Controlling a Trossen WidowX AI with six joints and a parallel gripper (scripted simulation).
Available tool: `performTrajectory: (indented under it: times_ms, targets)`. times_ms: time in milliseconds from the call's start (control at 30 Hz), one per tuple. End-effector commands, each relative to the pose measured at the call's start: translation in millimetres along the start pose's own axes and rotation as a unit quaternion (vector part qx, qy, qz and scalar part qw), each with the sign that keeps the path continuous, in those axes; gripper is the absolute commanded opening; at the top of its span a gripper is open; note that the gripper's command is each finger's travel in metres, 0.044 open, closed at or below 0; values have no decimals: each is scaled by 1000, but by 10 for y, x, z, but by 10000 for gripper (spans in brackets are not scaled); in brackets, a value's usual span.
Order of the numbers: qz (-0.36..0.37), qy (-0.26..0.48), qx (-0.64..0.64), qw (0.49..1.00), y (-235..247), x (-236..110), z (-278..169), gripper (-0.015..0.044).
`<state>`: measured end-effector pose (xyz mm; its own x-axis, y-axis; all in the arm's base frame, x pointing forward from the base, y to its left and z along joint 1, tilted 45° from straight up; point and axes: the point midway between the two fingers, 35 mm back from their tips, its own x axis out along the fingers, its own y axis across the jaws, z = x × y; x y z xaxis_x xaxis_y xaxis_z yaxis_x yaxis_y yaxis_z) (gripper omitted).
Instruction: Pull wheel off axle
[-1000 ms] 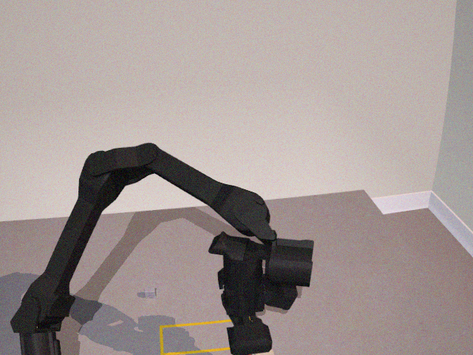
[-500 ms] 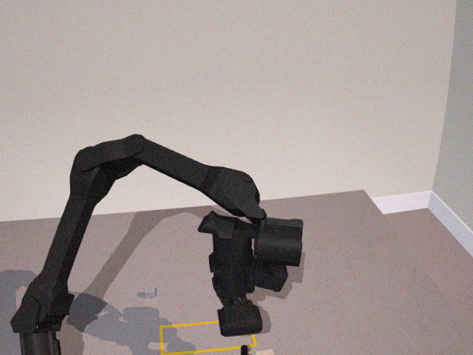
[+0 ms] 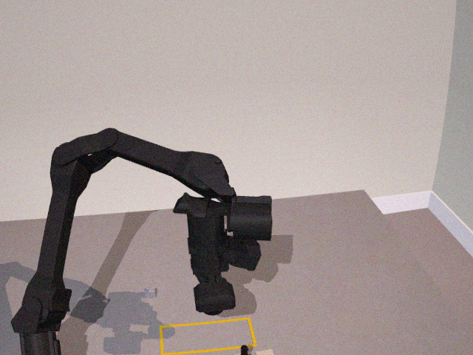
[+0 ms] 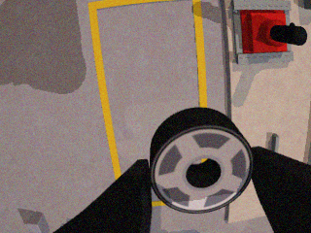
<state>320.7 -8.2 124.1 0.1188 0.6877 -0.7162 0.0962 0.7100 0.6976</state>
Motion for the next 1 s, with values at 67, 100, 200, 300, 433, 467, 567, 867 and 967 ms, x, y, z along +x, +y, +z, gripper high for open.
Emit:
performTrajectory:
  times_ms: [67, 100, 200, 300, 433, 467, 567, 867, 967]
  targets:
    - [3, 0, 3, 1000, 158, -8, -140, 0]
    - [3, 0, 3, 1000, 172, -8, -152, 0]
    - [3, -1, 3, 1000, 176, 11, -156, 0]
    - [3, -1, 3, 1000, 177, 82, -155, 0]
    - [4, -1, 3, 1000, 178, 176, -154, 0]
    - [3, -1, 3, 1000, 177, 194, -152, 0]
    - [3, -1, 3, 1000, 173, 298, -139, 0]
    - [3, -1, 3, 1000, 179, 789, -129, 0]
    - [5, -1, 3, 1000, 189, 951, -146, 0]
